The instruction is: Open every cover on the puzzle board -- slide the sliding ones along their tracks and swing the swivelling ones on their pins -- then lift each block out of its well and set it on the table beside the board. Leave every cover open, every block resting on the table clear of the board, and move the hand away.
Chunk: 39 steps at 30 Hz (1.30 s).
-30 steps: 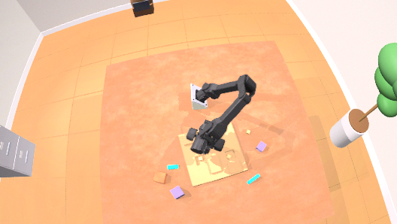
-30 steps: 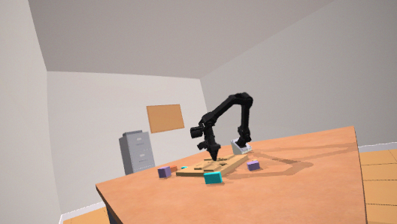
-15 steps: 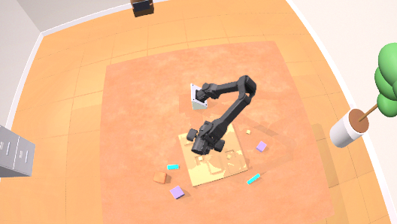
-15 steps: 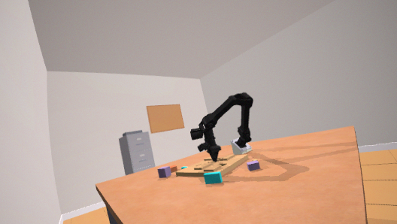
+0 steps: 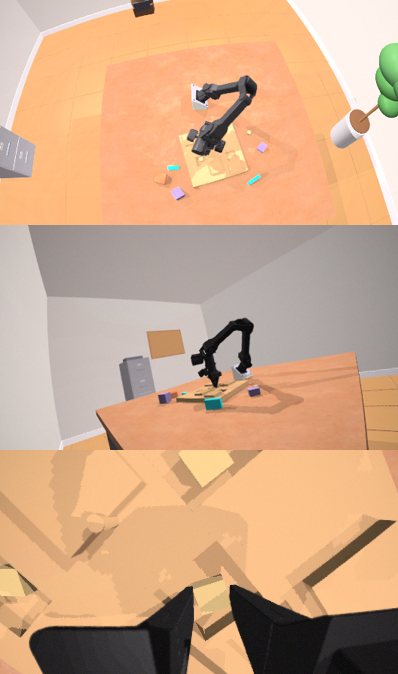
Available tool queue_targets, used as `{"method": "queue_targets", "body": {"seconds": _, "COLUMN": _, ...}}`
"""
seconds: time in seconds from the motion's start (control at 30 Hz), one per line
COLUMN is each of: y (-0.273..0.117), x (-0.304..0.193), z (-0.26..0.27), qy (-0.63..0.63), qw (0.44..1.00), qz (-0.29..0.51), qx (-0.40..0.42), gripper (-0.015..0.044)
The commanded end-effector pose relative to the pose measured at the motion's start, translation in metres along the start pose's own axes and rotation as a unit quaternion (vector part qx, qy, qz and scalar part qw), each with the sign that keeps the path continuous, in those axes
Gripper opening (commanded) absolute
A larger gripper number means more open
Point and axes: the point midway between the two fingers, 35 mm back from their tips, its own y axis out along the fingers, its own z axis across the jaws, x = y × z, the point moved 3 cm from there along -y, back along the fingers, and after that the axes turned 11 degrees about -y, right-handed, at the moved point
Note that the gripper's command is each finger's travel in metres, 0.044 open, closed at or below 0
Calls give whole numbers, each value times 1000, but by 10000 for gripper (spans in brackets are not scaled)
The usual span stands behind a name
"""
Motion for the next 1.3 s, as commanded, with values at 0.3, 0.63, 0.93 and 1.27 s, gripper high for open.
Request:
{"method": "queue_targets", "body": {"seconds": 0.3, "y": -16, "x": 1, "z": 0, "qy": -1, "qw": 1000, "qz": 0, "qx": 0, "gripper": 80}}
{"method": "queue_targets", "body": {"seconds": 0.63, "y": -28, "x": 1, "z": -1, "qy": 1, "qw": 1000, "qz": 0, "qx": 0, "gripper": 80}}
{"method": "queue_targets", "body": {"seconds": 0.93, "y": -40, "x": 0, "z": -1, "qy": 2, "qw": 1000, "qz": 0, "qx": 1, "gripper": 80}}
{"method": "queue_targets", "body": {"seconds": 1.27, "y": -56, "x": 0, "z": -1, "qy": 2, "qw": 1000, "qz": 1, "qx": 1, "gripper": 80}}
